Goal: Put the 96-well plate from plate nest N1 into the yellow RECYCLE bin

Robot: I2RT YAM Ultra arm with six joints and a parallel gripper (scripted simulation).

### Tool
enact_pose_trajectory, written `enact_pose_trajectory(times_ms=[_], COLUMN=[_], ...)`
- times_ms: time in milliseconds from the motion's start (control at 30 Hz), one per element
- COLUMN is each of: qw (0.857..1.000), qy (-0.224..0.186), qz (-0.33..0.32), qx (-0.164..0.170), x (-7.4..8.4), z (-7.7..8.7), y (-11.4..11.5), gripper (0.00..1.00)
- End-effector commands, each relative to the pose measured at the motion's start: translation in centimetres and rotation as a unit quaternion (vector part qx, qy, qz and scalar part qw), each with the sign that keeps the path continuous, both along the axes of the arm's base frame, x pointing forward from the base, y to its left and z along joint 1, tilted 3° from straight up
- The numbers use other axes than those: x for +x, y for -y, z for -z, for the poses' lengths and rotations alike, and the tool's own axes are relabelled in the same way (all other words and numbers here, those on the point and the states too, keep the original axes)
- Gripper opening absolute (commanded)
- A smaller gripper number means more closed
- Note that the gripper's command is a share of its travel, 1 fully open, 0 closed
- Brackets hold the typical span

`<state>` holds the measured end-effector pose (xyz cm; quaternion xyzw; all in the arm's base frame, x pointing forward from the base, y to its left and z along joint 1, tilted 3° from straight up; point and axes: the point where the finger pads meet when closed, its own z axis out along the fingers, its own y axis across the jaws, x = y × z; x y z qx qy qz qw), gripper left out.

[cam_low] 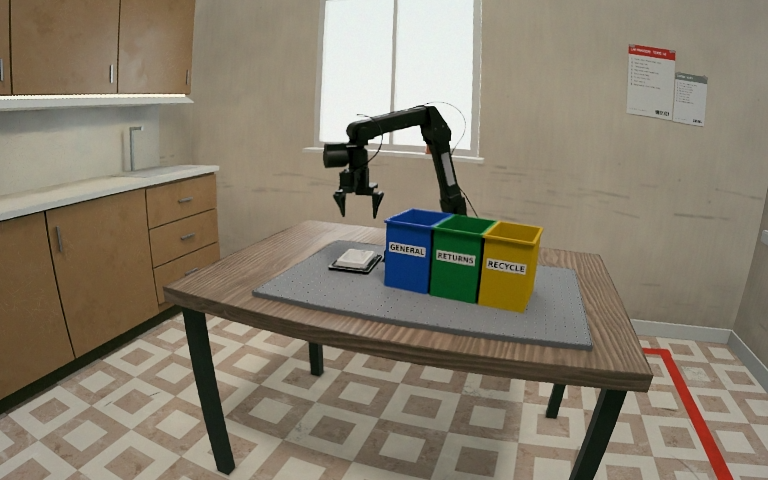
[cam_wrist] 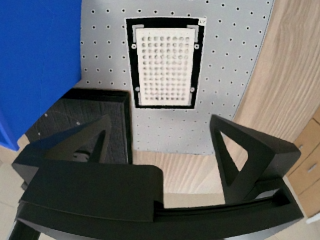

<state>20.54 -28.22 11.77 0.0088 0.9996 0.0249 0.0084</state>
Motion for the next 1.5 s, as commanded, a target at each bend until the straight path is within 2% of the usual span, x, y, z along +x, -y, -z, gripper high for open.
enact_pose_trajectory(times_ms=[0,200,533,733,900,1300,1467], qw=[1.000,1.000,1.000,1.000,1.000,1.000,1.000], qy=[0.024,0.024,0.014,0.022,0.014,0.020,0.015], qz=[-0.003,-0.003,-0.003,-0.002,-0.003,-0.003,-0.003], qx=[-0.020,-0.020,-0.007,-0.017,-0.006,-0.014,-0.007], x=[1.0,1.0,1.0,1.1,1.1,1.3,1.2], z=[-0.7,0.1,2.9,3.0,4.5,5.5,6.8], y=[0.1,0.1,0.0,0.2,-0.1,0.1,-0.2], gripper=[1.00,1.00,1.00,1.00,1.00,1.00,1.00])
